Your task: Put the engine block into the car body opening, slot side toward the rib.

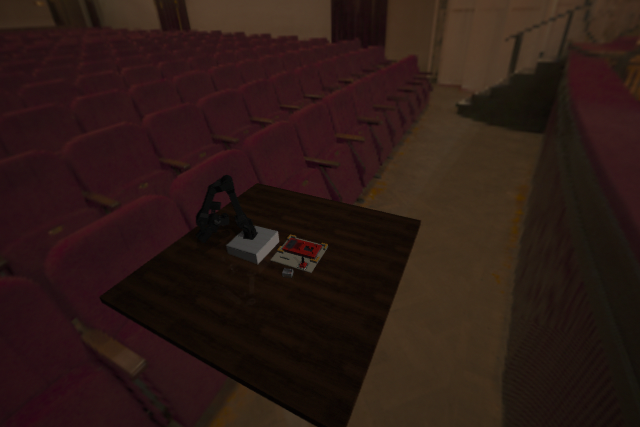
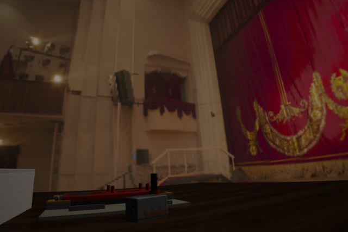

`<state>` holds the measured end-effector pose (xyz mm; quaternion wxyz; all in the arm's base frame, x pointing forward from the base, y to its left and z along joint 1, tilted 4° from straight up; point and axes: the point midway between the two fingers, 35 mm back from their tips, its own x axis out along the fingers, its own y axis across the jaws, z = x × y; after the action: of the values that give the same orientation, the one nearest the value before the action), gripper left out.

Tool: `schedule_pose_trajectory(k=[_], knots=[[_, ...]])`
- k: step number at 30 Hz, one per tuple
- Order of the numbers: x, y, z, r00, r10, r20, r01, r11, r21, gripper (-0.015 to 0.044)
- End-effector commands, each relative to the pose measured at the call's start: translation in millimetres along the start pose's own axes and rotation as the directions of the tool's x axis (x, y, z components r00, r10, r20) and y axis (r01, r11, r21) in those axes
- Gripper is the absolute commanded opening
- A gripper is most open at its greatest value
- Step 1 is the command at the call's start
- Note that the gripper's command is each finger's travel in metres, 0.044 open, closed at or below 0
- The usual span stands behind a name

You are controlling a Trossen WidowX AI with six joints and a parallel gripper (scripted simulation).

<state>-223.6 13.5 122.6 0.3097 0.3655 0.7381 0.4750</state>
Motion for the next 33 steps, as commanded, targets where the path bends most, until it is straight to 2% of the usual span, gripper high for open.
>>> schedule_pose_trajectory(k=[1, 8, 16, 23, 33], knots=[[0.0, 0.0, 0.0, 1.000, 0.000, 0.000, 0.000, 1.000, 0.000, 0.0426], [-14.8, -9.2, -9.3, 0.998, -0.055, -0.026, 0.058, 0.982, 0.177, 0.0440], [-39.7, -23.1, -19.8, 0.987, -0.145, -0.064, 0.159, 0.897, 0.413, 0.0440], [-65.1, -35.1, -26.4, 0.967, -0.233, -0.100, 0.246, 0.769, 0.590, 0.0440], [-108.0, -50.3, -31.6, 0.918, -0.366, -0.156, 0.339, 0.515, 0.787, 0.0440]])
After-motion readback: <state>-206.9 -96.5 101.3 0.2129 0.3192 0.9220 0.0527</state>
